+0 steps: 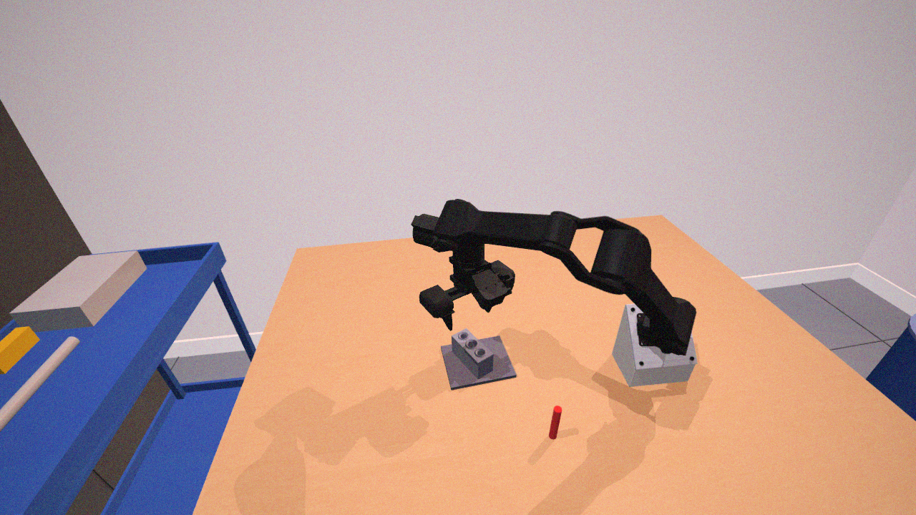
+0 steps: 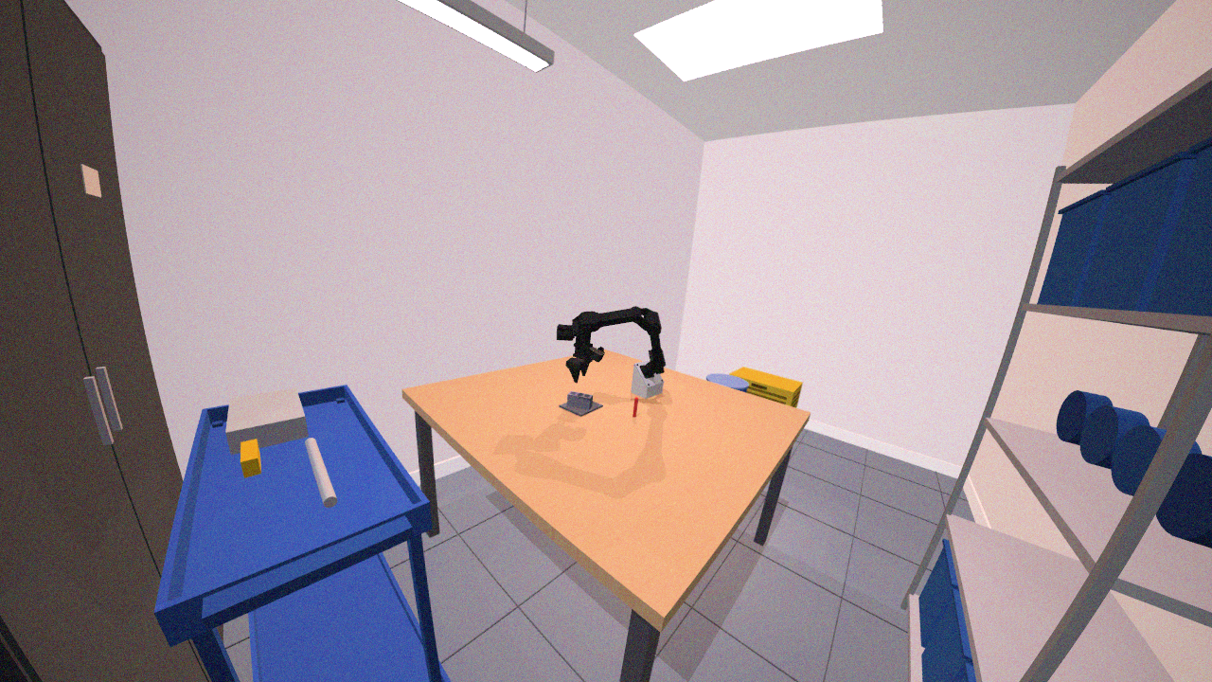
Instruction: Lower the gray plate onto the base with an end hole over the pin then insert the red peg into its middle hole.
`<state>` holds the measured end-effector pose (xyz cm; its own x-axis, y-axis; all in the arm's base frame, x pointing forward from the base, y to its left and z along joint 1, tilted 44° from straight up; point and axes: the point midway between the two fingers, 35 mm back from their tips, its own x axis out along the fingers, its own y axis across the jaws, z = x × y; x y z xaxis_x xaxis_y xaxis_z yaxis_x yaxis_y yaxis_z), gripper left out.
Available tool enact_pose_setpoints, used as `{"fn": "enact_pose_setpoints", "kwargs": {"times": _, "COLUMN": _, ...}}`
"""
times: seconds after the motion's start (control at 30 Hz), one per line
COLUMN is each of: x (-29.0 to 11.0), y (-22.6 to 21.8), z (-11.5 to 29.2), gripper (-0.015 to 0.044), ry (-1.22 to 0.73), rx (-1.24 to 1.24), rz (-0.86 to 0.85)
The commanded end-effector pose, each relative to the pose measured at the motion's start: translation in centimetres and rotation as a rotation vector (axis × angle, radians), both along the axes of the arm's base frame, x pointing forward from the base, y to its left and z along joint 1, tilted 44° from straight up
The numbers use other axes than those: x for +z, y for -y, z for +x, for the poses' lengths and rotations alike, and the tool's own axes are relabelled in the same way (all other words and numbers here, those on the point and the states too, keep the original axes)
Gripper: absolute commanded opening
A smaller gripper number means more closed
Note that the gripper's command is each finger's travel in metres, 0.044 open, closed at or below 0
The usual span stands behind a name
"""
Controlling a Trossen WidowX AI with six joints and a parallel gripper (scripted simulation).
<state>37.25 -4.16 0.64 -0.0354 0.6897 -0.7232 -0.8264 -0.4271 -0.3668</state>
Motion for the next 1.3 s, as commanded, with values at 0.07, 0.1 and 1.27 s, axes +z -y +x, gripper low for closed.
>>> {"fn": "enact_pose_setpoints", "kwargs": {"times": 0.07, "x": 1.4, "y": 1.2, "z": -0.1, "gripper": 0.0440, "ry": 0.003, "rx": 0.010, "rz": -0.002}}
{"fn": "enact_pose_setpoints", "kwargs": {"times": 0.1, "x": 1.5, "y": 1.1, "z": -0.1, "gripper": 0.0440, "ry": -0.008, "rx": -0.001, "rz": -0.003}}
{"fn": "enact_pose_setpoints", "kwargs": {"times": 1.27, "x": 13.0, "y": -9.9, "z": -10.9, "gripper": 0.0440, "ry": -1.665, "rx": -1.742, "rz": -0.097}}
